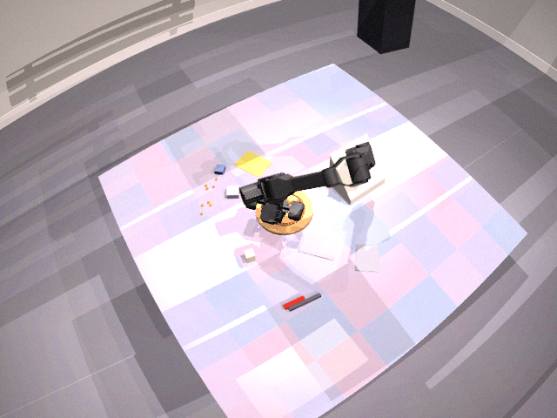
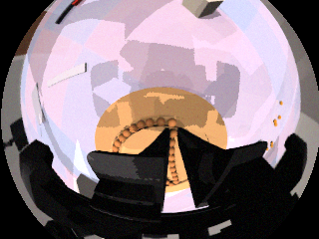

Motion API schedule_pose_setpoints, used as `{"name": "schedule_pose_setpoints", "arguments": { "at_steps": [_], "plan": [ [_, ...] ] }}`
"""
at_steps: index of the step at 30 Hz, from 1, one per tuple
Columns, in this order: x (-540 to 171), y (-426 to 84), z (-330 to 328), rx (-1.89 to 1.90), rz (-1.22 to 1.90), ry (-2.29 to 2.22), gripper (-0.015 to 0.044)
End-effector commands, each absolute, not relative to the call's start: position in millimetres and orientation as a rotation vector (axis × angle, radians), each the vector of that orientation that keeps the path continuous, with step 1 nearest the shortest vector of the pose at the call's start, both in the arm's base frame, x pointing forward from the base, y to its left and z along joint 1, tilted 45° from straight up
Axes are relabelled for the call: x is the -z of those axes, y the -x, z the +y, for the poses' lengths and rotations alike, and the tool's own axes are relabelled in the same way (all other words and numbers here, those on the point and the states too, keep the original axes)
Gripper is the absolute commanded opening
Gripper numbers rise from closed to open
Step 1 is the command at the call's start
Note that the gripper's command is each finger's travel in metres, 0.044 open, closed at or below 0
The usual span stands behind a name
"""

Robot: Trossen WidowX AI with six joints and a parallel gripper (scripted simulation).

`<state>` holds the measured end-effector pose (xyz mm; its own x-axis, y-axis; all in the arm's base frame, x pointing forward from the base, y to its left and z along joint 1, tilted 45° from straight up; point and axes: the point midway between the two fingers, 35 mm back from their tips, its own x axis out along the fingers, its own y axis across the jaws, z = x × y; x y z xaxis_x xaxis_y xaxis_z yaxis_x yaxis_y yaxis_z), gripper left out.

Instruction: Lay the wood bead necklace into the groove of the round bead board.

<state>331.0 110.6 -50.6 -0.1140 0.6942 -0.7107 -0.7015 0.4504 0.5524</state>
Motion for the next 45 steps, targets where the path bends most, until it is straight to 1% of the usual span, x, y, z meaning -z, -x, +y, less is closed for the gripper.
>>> {"name": "schedule_pose_setpoints", "arguments": {
  "at_steps": [1,13,20,33,45],
  "plan": [
    [50,-331,111,-1.183,1.199,0.008,0.0],
    [46,-330,106,-1.185,1.205,-0.001,0.0],
    [49,-344,105,-1.185,1.204,0.0,0.0],
    [55,-343,111,-1.185,1.204,-0.001,0.0],
    [52,-345,109,-1.182,1.198,0.007,0.0315]
  ]
}}
